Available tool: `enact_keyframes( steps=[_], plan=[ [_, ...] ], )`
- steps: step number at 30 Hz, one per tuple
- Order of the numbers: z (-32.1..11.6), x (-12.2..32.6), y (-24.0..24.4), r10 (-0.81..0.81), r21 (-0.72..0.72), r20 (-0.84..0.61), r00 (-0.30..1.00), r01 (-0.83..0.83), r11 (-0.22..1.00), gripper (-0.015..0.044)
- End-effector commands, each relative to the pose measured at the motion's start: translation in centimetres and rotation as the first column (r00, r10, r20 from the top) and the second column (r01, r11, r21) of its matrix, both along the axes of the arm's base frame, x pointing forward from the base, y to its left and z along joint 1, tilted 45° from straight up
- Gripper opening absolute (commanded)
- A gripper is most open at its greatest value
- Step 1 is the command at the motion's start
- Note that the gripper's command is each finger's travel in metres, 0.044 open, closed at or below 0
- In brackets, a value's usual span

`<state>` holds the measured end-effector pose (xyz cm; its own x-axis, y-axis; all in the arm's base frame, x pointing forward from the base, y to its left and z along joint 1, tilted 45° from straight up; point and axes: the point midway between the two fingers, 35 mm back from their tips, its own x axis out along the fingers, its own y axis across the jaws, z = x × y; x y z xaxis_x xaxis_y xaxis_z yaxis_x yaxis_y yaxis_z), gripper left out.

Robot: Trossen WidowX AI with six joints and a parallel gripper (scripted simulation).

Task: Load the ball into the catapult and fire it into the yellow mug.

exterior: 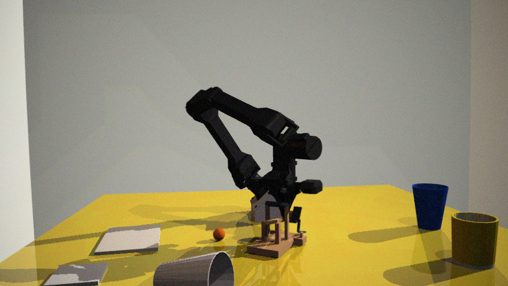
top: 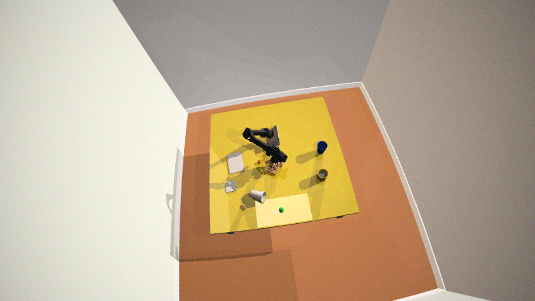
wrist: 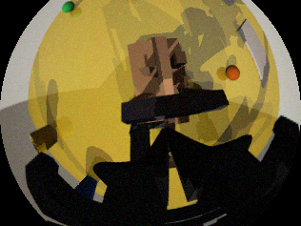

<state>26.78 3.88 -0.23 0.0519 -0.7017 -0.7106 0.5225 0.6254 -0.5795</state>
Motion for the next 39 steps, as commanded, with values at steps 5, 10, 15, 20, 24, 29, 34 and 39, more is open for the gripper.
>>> enact_keyframes(
  steps=[5,10,15,20,24,29,34,39],
  plan=[
    [-1.3,-0.3,-1.0,-0.002,0.003,-0.017,1.0,0.002,1.0,0.0],
    [-0.5,0.1,-0.5,0.001,0.001,0.003,1.0,-0.001,1.0,0.0],
    [-0.4,-0.1,-0.3,0.001,0.001,0.002,1.0,-0.001,1.0,0.0026],
    [1.1,-3.4,3.1,-0.004,0.004,-0.017,1.0,0.004,1.0,0.0157],
    [0.3,-2.2,1.7,-0.005,0.0,-0.019,1.0,0.005,1.0,0.0263],
    [2.5,-1.9,4.3,-0.002,0.006,-0.019,1.0,0.002,1.0,0.0394],
    [7.4,-2.6,9.1,0.001,0.008,-0.018,1.0,-0.001,1.0,0.044],
    [6.6,-1.2,7.7,0.007,0.012,-0.017,1.0,-0.007,1.0,0.044]
  ],
)
